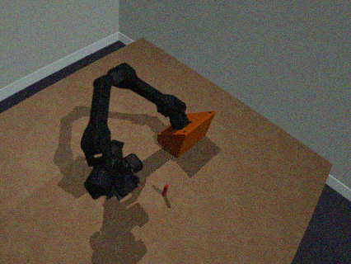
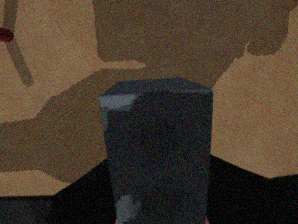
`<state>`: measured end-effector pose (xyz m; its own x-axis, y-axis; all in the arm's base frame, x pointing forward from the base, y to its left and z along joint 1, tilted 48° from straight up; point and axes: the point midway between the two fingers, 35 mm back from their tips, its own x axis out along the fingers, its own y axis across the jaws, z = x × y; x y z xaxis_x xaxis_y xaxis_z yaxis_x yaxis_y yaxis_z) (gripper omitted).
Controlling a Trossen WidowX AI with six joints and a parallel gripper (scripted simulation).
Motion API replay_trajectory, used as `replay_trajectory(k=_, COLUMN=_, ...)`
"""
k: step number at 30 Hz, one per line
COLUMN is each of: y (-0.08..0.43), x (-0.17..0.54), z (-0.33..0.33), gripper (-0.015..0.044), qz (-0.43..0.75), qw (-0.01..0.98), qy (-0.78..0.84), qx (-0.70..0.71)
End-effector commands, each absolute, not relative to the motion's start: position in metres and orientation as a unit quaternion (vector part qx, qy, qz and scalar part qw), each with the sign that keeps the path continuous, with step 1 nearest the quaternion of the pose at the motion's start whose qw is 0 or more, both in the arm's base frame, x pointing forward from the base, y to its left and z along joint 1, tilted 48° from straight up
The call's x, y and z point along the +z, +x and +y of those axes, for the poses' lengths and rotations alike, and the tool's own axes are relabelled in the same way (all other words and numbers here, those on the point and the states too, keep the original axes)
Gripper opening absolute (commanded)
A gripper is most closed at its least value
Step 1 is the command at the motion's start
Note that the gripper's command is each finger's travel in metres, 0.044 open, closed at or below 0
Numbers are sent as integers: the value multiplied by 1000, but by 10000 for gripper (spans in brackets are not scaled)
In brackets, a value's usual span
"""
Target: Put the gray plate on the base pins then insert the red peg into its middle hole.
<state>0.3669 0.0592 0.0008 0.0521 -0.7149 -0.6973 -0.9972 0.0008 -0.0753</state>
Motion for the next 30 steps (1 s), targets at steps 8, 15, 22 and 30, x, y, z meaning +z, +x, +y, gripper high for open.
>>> replay_trajectory(k=8, y=366, x=14, z=24, gripper=0, qz=641, qw=274, qy=-672, qx=250)
replay_trajectory(k=15, y=364, x=22, z=3, gripper=0, qz=640, qw=264, qy=-675, qx=255)
replay_trajectory(k=22, y=360, x=29, z=-17, gripper=0, qz=639, qw=253, qy=-678, qx=259)
replay_trajectory(k=30, y=360, x=29, z=-17, gripper=0, qz=639, qw=253, qy=-679, qx=259)
